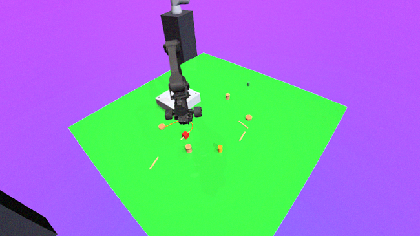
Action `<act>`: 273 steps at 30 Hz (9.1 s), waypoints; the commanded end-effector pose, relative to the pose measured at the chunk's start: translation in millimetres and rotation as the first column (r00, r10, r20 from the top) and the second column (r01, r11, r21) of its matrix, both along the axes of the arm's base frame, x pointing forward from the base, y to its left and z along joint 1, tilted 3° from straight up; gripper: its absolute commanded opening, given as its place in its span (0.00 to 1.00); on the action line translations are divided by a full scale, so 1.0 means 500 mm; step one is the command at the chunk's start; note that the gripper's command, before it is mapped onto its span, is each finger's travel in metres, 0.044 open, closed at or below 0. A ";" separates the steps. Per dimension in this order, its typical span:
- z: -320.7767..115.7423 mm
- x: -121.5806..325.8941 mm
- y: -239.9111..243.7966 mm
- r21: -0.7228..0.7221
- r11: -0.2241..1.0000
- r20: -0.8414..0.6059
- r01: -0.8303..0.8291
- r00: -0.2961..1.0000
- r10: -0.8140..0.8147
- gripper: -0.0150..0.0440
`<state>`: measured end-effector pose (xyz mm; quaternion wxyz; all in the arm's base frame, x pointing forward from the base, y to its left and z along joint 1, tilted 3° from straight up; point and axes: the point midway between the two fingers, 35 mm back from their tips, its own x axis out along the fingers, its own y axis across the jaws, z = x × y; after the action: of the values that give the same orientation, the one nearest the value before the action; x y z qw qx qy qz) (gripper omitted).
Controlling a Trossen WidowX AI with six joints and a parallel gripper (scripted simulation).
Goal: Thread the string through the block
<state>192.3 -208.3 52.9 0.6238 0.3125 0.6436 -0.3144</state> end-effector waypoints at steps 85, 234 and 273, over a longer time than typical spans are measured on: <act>-0.089 -0.002 -0.100 0.023 -0.782 0.037 -0.623 -0.781 0.623 0.46; -0.149 -0.007 -0.271 -0.028 -0.815 0.086 -0.578 -0.814 0.574 0.25; -0.171 -0.008 -0.316 -0.032 -0.816 0.081 -0.577 -0.815 0.573 0.25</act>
<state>188.4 -364.0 -29.8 0.4972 -0.4869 0.4846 0.5300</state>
